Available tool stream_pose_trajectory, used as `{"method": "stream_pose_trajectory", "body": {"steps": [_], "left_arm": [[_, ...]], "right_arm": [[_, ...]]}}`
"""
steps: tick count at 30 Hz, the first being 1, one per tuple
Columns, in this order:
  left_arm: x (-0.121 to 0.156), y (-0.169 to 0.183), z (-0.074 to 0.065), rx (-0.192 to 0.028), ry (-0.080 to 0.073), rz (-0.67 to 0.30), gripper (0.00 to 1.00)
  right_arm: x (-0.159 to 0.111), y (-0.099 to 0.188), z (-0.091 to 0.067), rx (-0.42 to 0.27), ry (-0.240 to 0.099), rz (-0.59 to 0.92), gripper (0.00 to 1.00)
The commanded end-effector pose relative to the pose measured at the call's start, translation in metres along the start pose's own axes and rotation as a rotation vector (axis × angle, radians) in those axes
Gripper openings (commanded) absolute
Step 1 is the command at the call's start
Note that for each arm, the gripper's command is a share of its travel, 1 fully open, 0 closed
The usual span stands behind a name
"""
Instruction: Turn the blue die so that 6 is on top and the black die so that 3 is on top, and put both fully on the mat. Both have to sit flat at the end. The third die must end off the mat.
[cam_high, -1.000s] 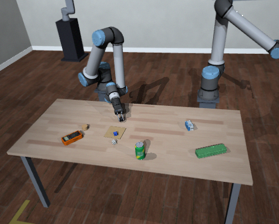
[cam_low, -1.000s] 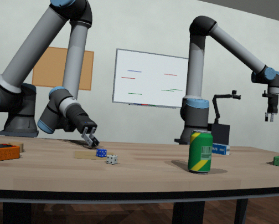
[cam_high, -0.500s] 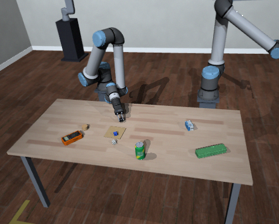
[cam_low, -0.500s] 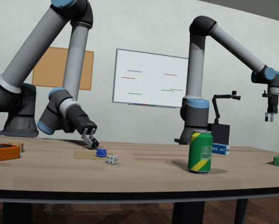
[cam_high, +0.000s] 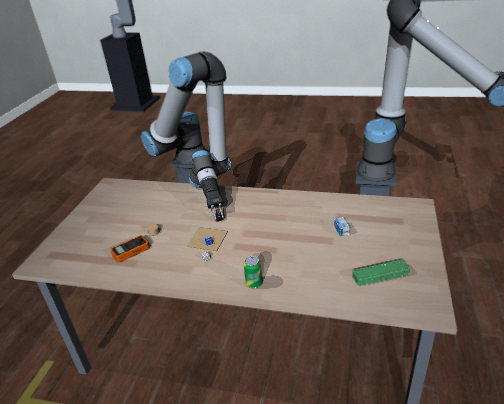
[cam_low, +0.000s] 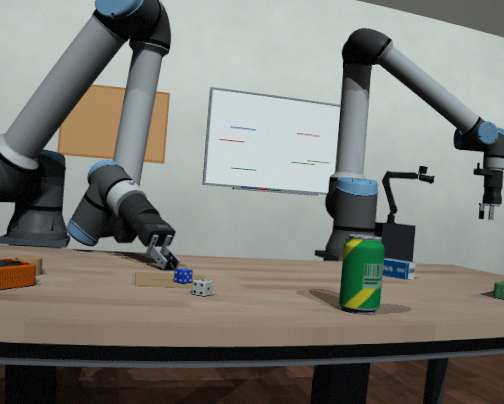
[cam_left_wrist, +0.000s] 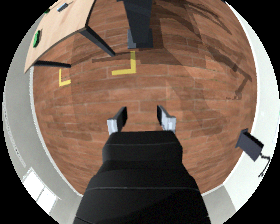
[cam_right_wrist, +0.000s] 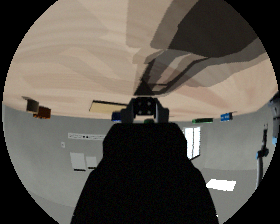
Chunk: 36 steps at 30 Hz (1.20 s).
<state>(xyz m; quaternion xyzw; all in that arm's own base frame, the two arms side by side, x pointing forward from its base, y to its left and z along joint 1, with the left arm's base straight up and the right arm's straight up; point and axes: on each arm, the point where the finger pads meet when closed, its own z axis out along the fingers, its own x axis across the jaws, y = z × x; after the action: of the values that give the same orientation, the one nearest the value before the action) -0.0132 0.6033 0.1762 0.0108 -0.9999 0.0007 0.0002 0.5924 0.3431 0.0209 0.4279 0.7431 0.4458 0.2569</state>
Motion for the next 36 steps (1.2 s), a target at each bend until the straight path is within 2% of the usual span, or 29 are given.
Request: {"method": "stream_pose_trajectory", "body": {"steps": [1,19,20,22,23,25,26,30,31,33,34,36], "left_arm": [[-0.0002,0.0006,-0.0008,-0.002,0.000,0.000,1.00],[-0.0002,0.0006,-0.0008,-0.002,0.000,0.000,1.00],[-0.0002,0.0006,-0.0008,-0.002,0.000,0.000,1.00],[-0.0002,0.0006,-0.0008,-0.002,0.000,0.000,1.00],[-0.0002,0.0006,-0.0008,-0.002,0.000,0.000,1.00],[-0.0002,0.0006,-0.0008,-0.002,0.000,0.000,1.00],[-0.0002,0.0006,-0.0008,-0.002,0.000,0.000,1.00],[-0.0002,0.0006,-0.0008,-0.002,0.000,0.000,1.00],[-0.0002,0.0006,-0.0008,-0.002,0.000,0.000,1.00],[-0.0002,0.0006,-0.0008,-0.002,0.000,0.000,1.00],[-0.0002,0.0006,-0.0008,-0.002,0.000,0.000,1.00],[-0.0002,0.0006,-0.0008,-0.002,0.000,0.000,1.00]], "right_arm": [[0.0000,-0.0002,0.0003,-0.001,0.000,0.000,0.49],[0.0000,-0.0002,0.0003,-0.001,0.000,0.000,0.49],[0.0000,-0.0002,0.0003,-0.001,0.000,0.000,0.55],[0.0000,-0.0002,0.0003,-0.001,0.000,0.000,0.55],[0.0000,-0.0002,0.0003,-0.001,0.000,0.000,0.61],[0.0000,-0.0002,0.0003,-0.001,0.000,0.000,0.61],[0.0000,-0.0002,0.0003,-0.001,0.000,0.000,0.67],[0.0000,-0.0002,0.0003,-0.001,0.000,0.000,0.67],[0.0000,-0.0002,0.0003,-0.001,0.000,0.000,0.73],[0.0000,-0.0002,0.0003,-0.001,0.000,0.000,0.73],[0.0000,-0.0002,0.0003,-0.001,0.000,0.000,0.79],[0.0000,-0.0002,0.0003,-0.001,0.000,0.000,0.79]]}}
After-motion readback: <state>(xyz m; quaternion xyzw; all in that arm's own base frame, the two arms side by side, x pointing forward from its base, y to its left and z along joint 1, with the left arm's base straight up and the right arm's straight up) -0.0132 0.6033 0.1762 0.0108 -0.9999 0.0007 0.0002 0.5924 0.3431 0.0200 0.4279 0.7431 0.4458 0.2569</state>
